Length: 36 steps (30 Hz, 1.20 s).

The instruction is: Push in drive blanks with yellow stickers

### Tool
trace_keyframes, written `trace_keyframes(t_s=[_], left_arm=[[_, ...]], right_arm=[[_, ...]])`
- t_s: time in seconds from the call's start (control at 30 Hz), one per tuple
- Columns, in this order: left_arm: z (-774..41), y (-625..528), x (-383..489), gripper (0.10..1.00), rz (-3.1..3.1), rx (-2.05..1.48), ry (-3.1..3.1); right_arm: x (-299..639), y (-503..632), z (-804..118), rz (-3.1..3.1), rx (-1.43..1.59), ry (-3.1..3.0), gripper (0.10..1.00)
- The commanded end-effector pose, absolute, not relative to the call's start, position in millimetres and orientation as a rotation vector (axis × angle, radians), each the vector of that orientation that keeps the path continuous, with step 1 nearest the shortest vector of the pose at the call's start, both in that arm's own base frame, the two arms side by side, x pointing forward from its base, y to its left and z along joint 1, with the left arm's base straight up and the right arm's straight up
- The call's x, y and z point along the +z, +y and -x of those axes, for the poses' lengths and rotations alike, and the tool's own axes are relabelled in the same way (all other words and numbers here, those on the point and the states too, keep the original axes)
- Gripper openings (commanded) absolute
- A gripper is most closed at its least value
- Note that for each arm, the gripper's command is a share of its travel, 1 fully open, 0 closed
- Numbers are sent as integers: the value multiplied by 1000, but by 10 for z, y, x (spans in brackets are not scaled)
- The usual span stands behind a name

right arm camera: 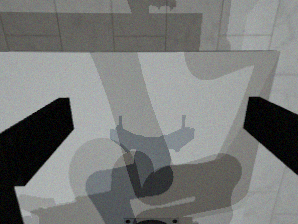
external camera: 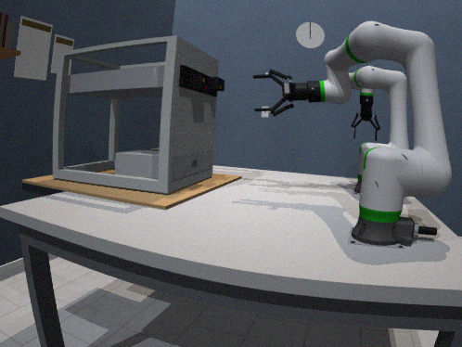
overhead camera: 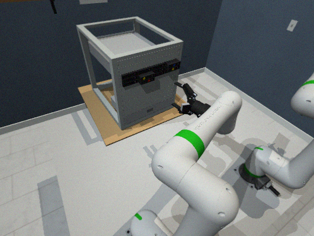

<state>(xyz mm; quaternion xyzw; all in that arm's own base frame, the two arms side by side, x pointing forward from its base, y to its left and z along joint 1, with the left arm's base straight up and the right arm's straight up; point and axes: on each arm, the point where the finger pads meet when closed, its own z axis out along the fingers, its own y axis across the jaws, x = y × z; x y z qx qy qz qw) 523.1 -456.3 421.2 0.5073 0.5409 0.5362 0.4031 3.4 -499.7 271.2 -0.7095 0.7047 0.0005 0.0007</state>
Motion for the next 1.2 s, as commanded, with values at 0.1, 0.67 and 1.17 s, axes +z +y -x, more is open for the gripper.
trace_keyframes(t_s=[0.1, 0.67, 1.17], left_arm=[[-5264, -4795, 4496, 1000, -1191, 1314, 1317], [-5266, -4905, 4628, 1000, -1151, 1292, 1293], [-5266, -4905, 4628, 1000, -1151, 1292, 1293]], right_arm=[[2720, -5000, -33, 2229, 0, 2214, 1000], [2720, -5000, -33, 2229, 0, 2214, 1000], [2720, -5000, -33, 2229, 0, 2214, 1000]])
